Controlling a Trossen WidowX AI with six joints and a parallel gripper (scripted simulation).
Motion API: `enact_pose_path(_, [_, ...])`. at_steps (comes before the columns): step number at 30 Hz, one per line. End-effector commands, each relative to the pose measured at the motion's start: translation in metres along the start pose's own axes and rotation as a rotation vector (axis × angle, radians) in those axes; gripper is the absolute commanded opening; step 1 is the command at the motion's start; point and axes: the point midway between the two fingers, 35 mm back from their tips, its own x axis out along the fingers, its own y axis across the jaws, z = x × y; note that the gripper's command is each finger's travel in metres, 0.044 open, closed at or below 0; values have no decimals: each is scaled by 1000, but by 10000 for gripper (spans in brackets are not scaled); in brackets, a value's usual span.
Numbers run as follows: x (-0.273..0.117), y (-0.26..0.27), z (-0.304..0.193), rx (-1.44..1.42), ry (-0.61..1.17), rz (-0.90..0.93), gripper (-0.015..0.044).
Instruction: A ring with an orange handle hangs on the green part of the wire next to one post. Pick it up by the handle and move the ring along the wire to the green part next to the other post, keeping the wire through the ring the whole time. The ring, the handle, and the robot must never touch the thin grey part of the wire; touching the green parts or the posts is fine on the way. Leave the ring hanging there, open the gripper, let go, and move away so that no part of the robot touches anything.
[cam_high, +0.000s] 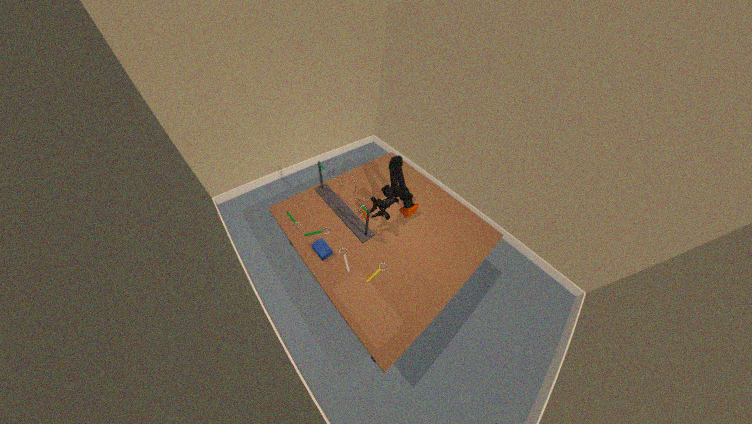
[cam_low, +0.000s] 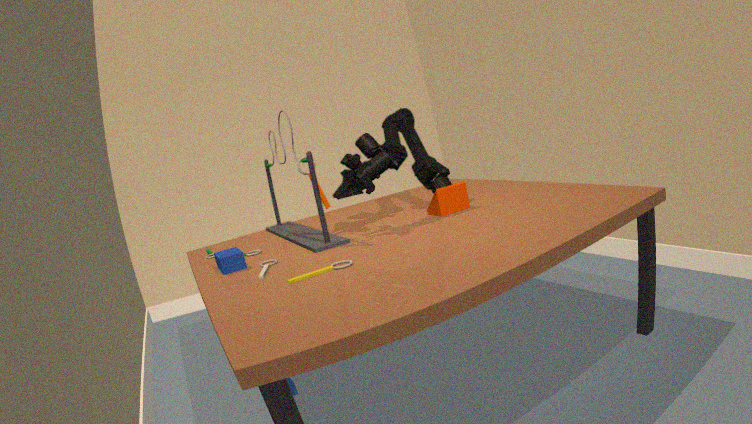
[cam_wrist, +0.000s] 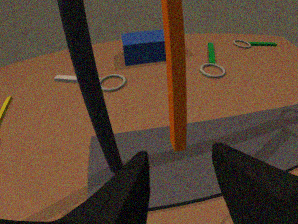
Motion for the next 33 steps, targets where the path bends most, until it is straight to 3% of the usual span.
enact_pose_path(1, [-1, -1, 0, 8, 1, -4, 160])
enact_pose_path(13, [-1, -1, 0, 8, 1, -4, 160])
enact_pose_path(24, [-50, 0, -1, 0, 0, 1, 440])
enact_pose_path(33, [-50, 0, -1, 0, 0, 1, 440])
